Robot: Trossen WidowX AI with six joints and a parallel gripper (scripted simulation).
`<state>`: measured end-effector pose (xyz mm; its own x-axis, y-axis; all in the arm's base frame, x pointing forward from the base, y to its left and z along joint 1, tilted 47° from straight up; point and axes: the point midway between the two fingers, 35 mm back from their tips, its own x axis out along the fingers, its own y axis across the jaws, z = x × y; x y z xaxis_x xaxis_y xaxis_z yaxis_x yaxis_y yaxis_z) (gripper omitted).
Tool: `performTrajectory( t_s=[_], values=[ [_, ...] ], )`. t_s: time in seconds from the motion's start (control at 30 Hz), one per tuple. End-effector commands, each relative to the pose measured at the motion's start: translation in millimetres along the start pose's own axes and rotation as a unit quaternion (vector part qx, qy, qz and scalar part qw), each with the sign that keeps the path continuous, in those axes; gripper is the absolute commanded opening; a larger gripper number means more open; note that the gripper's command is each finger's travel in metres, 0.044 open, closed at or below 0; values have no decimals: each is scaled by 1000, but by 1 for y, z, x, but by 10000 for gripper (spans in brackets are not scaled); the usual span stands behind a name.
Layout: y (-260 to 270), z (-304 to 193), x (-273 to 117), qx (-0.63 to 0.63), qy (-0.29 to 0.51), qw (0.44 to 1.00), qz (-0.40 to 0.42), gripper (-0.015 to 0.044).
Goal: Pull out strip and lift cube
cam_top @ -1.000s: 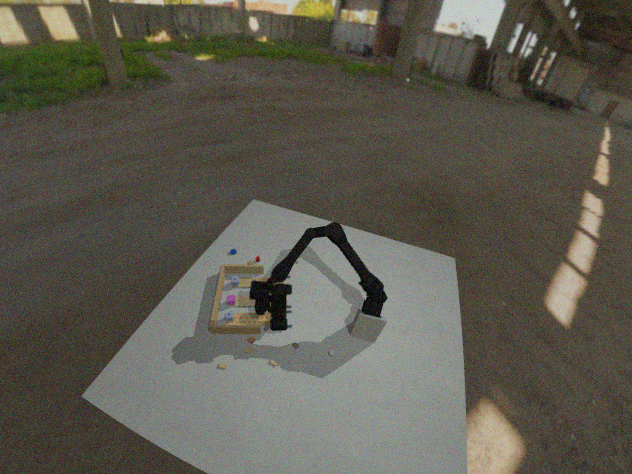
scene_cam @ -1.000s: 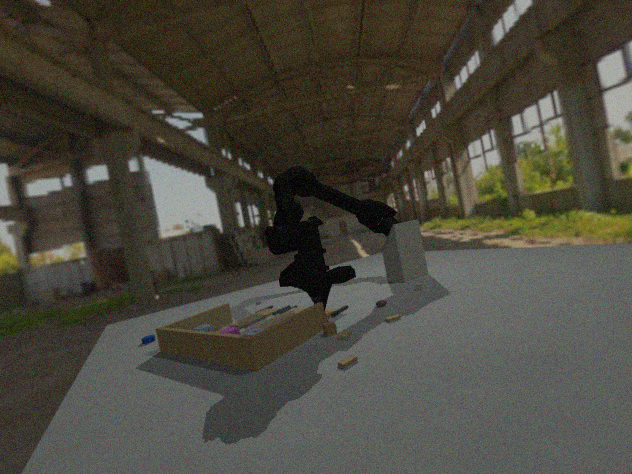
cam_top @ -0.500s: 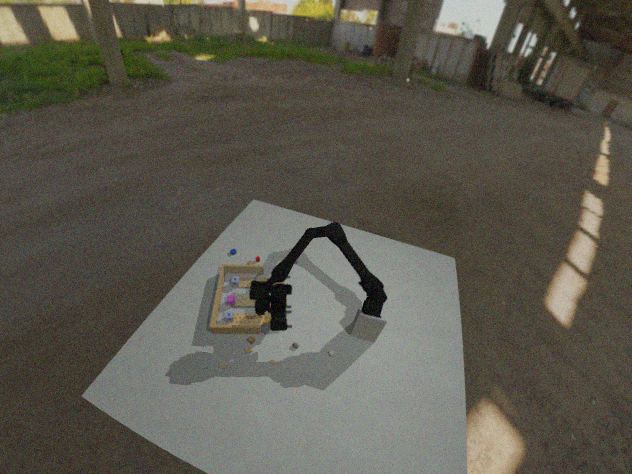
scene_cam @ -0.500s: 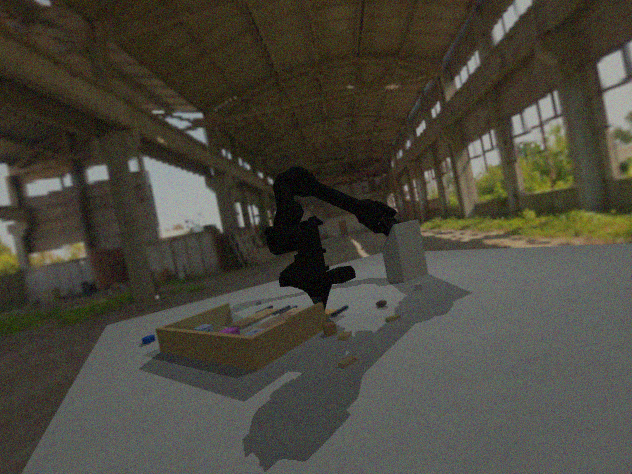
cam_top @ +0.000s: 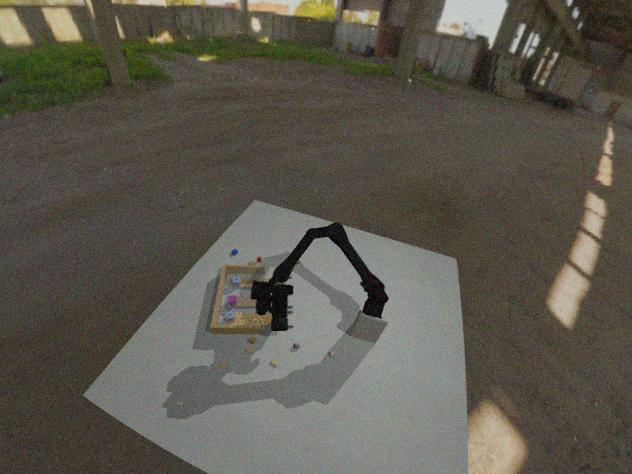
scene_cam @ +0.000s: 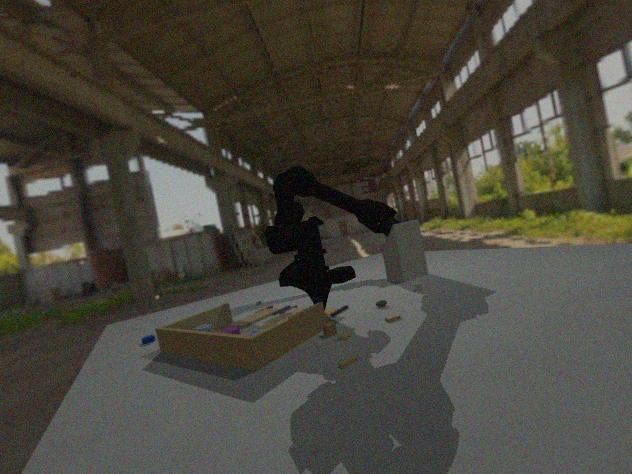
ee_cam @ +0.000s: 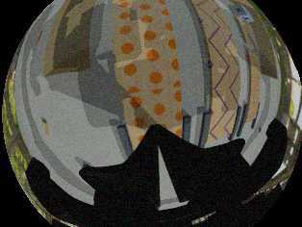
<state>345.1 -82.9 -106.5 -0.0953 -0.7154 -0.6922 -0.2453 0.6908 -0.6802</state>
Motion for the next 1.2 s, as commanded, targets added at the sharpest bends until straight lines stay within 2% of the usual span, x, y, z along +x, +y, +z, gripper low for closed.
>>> performTrajectory(
  t_s=[0.0, 1.17],
  values=[
    [0, -9, 3, -2, 7, 1000, 0, 0],
    [1, -63, 5, -4, 8, 1000, 0, 0]
  ],
)
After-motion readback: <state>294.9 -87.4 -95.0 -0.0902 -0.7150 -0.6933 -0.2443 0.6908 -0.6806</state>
